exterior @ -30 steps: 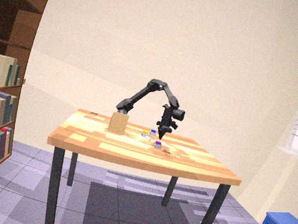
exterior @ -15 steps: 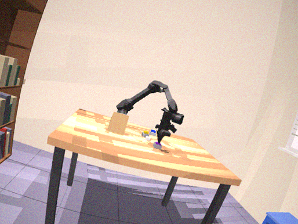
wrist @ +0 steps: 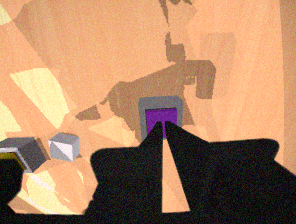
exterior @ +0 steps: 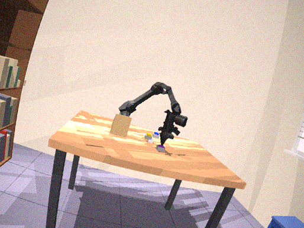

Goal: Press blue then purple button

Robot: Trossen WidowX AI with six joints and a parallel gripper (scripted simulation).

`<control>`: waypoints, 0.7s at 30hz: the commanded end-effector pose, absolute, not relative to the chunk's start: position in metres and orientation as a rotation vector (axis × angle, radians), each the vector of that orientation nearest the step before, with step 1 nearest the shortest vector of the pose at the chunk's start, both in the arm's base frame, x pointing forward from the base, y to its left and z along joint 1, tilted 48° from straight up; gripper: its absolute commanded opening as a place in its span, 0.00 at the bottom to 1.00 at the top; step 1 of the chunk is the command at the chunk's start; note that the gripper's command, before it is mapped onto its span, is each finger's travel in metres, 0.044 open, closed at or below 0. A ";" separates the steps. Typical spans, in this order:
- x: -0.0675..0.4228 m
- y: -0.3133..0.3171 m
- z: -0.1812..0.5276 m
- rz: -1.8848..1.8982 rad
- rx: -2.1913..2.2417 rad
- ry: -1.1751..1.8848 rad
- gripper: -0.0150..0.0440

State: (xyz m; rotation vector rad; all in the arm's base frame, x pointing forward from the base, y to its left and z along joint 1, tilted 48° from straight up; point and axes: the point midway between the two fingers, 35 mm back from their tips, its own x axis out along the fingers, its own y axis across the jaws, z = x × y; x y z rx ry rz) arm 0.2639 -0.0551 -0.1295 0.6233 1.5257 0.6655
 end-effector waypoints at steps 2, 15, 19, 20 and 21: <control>0.264 -0.057 -0.128 0.665 0.623 1.526 0.29; 0.298 -0.040 -0.025 0.636 0.613 1.534 0.60; 0.305 -0.003 0.035 0.630 0.612 1.532 0.78; 0.304 0.007 0.050 0.631 0.613 1.531 0.82; 0.302 0.018 0.065 0.632 0.614 1.531 0.87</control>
